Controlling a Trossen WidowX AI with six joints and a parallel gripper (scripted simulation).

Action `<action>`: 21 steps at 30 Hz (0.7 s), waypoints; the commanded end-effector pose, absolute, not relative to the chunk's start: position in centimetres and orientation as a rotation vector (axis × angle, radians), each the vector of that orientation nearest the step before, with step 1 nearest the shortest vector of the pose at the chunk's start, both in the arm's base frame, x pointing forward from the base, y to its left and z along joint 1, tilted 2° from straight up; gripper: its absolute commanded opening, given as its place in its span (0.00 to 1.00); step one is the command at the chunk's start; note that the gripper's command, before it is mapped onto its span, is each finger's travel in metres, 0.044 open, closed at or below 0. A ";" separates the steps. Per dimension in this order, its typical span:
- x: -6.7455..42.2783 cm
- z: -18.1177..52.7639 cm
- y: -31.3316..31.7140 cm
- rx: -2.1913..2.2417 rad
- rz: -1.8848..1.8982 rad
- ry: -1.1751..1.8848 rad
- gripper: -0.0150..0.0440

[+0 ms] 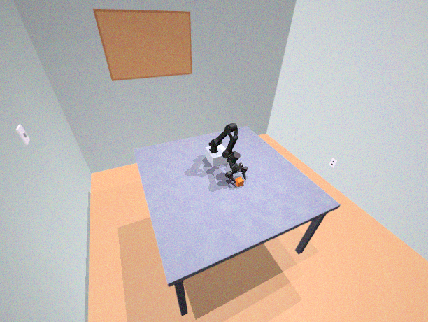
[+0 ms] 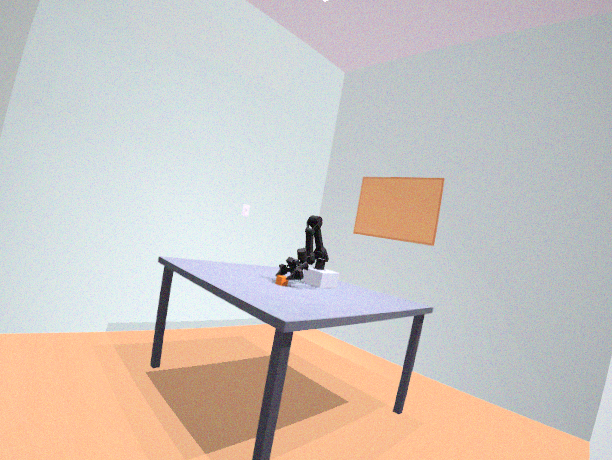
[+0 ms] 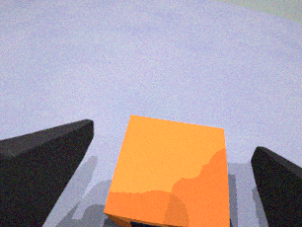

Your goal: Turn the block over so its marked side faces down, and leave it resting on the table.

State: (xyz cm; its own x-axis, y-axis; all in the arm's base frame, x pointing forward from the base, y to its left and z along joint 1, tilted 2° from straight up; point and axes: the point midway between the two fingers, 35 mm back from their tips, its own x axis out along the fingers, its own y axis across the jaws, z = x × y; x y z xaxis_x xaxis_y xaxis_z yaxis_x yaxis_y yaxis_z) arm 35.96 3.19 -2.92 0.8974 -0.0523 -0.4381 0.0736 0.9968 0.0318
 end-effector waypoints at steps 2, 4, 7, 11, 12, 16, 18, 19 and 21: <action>35.9 -2.9 3.1 0.042 -0.067 0.453 1.00; 35.9 -2.9 3.1 0.042 -0.067 0.453 1.00; 35.9 -2.9 3.1 0.042 -0.067 0.453 1.00; 36.2 -2.9 3.2 0.041 -0.066 0.475 1.00; 36.4 -2.8 3.3 0.041 -0.064 0.504 1.00; 37.0 -1.8 3.4 0.042 -0.059 0.640 1.00; 36.8 -0.9 3.4 0.045 -0.057 0.709 1.00; 36.6 -0.4 3.4 0.046 -0.057 0.744 1.00; 35.9 0.9 3.3 0.051 -0.056 0.814 1.00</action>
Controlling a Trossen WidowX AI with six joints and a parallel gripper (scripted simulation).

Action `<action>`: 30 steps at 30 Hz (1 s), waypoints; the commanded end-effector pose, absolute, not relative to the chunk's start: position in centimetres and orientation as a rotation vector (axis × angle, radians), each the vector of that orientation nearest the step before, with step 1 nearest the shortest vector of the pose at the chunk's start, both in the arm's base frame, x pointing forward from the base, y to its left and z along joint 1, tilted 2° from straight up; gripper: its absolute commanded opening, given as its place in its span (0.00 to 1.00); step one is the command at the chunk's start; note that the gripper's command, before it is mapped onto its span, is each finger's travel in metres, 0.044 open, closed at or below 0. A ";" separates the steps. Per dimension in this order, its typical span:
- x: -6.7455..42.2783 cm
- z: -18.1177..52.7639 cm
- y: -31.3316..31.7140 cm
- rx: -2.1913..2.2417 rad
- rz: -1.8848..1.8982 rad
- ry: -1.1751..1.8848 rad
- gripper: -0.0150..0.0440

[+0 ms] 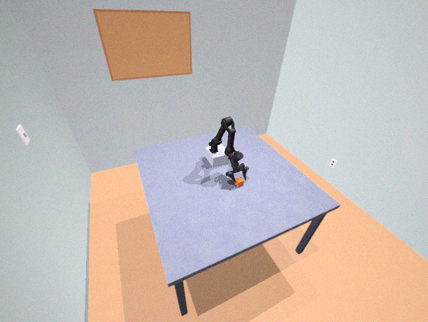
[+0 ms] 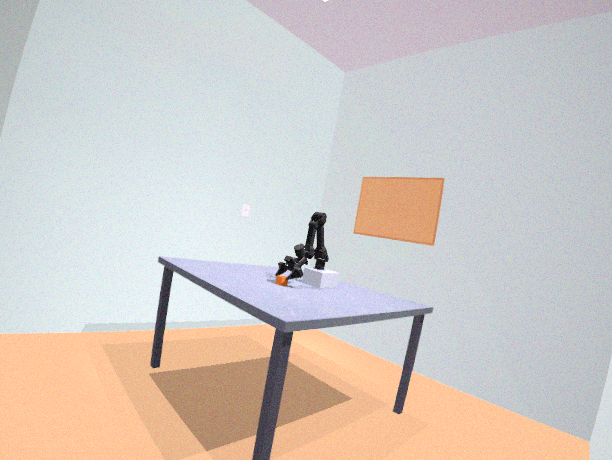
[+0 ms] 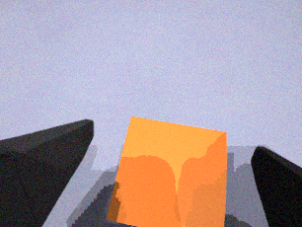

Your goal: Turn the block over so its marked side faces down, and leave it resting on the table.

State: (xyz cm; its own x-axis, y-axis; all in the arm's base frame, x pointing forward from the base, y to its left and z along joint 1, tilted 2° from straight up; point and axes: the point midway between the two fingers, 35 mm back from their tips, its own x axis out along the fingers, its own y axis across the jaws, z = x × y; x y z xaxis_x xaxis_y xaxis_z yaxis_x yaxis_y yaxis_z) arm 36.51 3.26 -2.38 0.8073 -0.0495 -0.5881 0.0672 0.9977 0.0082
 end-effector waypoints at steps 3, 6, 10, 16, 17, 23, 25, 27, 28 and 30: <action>34.9 3.4 3.2 0.064 -0.053 0.878 1.00; 33.8 3.5 3.1 0.060 -0.057 0.936 1.00; 33.8 3.5 3.1 0.060 -0.057 0.936 1.00; 33.8 3.5 3.1 0.060 -0.057 0.936 1.00; 33.8 3.5 3.1 0.060 -0.057 0.936 1.00; 34.3 3.6 3.1 0.058 -0.056 0.986 1.00; 35.0 3.7 3.2 0.055 -0.054 1.055 1.00; 35.6 4.0 3.2 0.054 -0.052 1.124 1.00; 35.9 4.1 3.2 0.054 -0.051 1.158 1.00; 36.4 4.4 3.1 0.055 -0.049 1.227 1.00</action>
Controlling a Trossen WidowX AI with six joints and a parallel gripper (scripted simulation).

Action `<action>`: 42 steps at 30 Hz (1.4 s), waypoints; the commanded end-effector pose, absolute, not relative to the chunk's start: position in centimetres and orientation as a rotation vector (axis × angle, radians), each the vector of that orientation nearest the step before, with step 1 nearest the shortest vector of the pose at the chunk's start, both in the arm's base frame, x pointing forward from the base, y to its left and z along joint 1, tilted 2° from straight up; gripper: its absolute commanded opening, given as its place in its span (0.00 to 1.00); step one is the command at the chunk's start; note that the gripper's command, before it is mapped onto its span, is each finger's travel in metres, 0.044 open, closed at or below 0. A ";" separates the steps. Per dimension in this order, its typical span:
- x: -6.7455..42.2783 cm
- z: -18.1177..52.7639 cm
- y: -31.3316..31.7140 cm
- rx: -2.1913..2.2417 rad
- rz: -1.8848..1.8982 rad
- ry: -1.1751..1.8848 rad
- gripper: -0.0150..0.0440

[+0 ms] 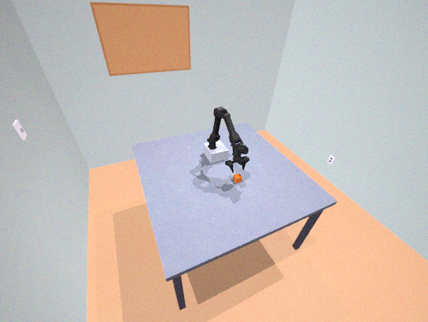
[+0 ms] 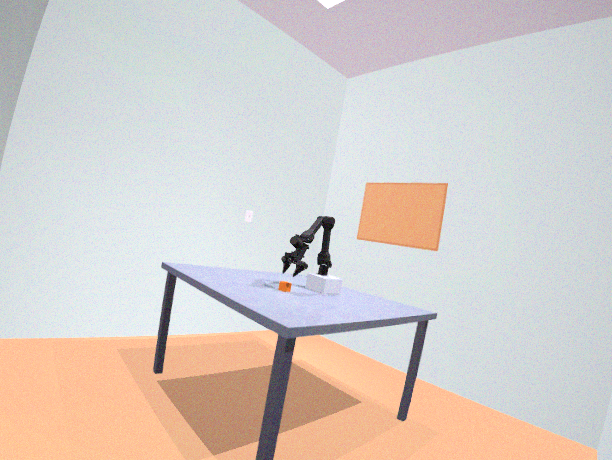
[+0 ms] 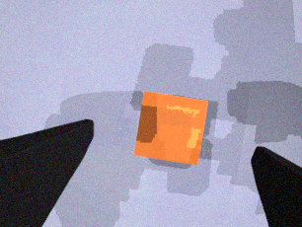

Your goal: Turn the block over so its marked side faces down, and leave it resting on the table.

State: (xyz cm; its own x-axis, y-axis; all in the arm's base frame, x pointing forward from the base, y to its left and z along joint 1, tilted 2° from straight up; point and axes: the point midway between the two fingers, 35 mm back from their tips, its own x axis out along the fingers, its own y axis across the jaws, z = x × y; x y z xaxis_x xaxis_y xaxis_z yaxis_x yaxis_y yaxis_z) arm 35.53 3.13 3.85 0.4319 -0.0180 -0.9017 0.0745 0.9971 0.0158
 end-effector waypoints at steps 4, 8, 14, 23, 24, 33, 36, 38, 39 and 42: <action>37.0 5.3 3.1 0.062 -0.045 1.366 1.00; 37.2 6.3 2.9 0.074 -0.040 1.497 1.00; 37.1 6.5 3.0 0.076 -0.039 1.519 1.00; 37.5 3.0 3.0 0.076 -0.039 1.519 1.00; 37.5 3.0 3.0 0.076 -0.039 1.519 1.00; 37.6 1.5 3.1 0.076 -0.039 1.519 1.00; 37.6 1.2 3.1 0.076 -0.039 1.519 1.00; 37.6 0.9 3.1 0.076 -0.039 1.519 1.00; 37.6 0.7 3.1 0.076 -0.039 1.519 1.00; 37.7 0.3 3.1 0.076 -0.039 1.519 1.00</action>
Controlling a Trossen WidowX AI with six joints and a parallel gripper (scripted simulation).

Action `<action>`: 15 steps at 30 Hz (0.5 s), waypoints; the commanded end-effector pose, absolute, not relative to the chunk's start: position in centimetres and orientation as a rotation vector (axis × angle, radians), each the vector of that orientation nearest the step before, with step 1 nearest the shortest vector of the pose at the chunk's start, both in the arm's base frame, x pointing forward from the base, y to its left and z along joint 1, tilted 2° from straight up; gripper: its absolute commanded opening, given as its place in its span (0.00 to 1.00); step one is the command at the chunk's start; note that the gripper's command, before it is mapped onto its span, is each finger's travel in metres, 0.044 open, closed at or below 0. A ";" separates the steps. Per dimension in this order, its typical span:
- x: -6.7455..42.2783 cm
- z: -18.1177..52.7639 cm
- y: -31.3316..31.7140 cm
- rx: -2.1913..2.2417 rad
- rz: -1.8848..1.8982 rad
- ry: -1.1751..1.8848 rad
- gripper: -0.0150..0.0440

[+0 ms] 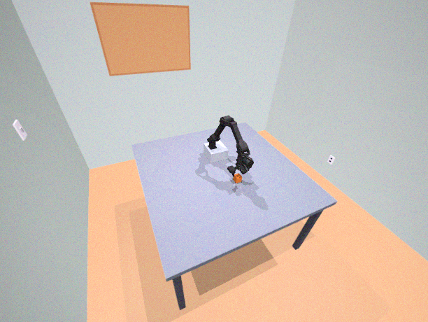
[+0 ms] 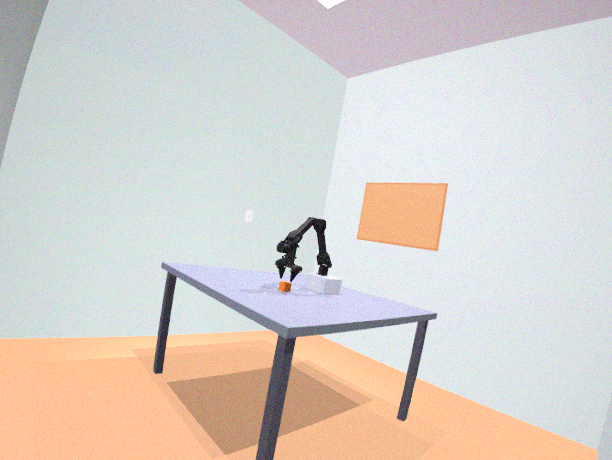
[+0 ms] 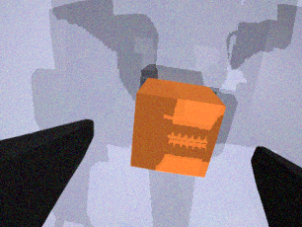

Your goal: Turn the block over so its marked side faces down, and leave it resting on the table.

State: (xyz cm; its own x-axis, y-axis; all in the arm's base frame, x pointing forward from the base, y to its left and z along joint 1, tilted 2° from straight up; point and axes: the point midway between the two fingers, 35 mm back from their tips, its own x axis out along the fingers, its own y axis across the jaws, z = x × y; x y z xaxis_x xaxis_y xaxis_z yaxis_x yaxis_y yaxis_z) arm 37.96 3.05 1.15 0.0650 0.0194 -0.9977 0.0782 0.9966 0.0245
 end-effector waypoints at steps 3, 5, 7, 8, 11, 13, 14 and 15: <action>37.7 -0.2 3.1 0.076 -0.039 1.519 1.00; 37.7 -0.6 3.1 0.076 -0.039 1.519 1.00; 37.7 -0.9 3.1 0.076 -0.039 1.519 1.00; 37.7 -1.0 3.1 0.076 -0.039 1.519 1.00; 37.7 -1.5 3.1 0.076 -0.039 1.519 1.00; 37.7 -1.8 3.1 0.076 -0.039 1.519 1.00; 37.7 -2.0 3.1 0.076 -0.039 1.519 1.00; 37.7 -2.1 3.1 0.076 -0.039 1.519 1.00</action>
State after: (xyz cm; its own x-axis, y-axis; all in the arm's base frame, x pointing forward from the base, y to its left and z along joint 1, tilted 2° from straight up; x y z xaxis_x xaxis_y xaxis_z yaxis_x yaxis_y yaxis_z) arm 38.05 3.10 -1.29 0.0630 0.0194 -0.9978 0.0773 0.9967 0.0243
